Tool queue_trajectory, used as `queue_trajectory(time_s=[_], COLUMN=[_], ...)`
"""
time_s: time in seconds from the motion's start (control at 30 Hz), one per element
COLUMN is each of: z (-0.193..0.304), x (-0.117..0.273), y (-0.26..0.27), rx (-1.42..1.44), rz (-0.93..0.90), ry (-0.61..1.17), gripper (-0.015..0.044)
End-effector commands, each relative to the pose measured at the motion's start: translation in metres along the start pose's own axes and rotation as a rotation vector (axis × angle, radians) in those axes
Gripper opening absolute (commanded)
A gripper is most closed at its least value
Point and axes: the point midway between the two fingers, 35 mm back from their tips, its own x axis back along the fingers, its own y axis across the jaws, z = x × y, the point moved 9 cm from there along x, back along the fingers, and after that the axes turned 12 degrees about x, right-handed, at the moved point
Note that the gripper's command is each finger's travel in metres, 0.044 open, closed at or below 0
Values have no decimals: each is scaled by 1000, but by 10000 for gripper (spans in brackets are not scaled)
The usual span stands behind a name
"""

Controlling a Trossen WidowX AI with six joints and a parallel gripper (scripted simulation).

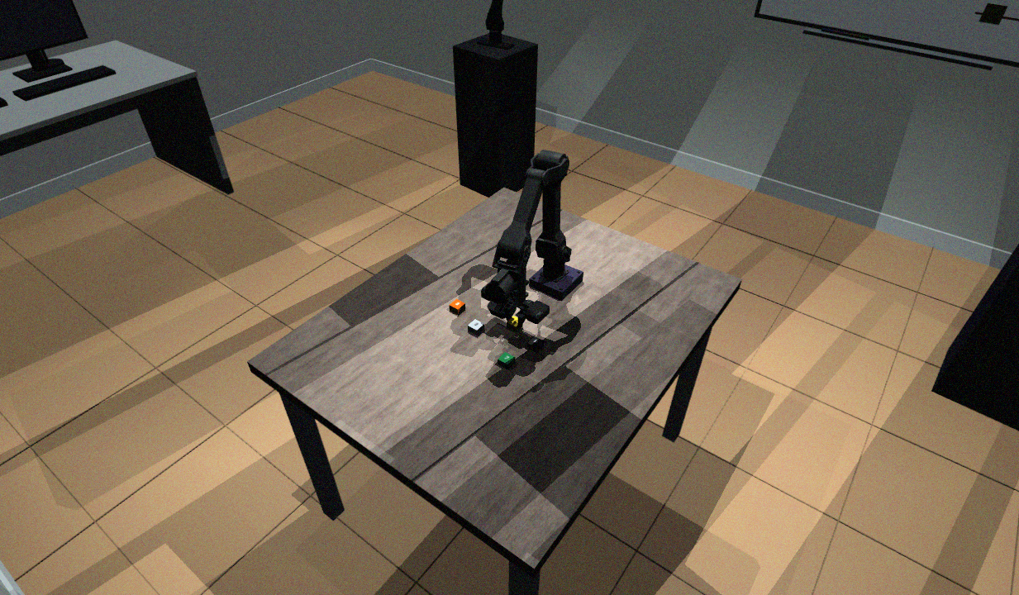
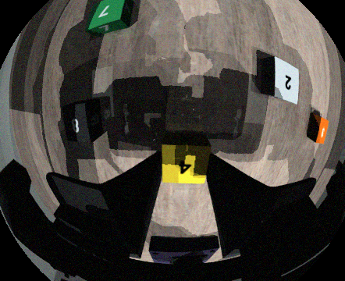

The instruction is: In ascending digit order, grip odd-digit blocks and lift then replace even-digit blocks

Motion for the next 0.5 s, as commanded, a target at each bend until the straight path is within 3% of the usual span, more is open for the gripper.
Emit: queue_trajectory(time_s=[0.0,0.47], z=[-1,-1], x=[7,12], y=[0,0], rx=[3,3], rz=[4,4], ry=[-8,-8], gripper=[120,120])
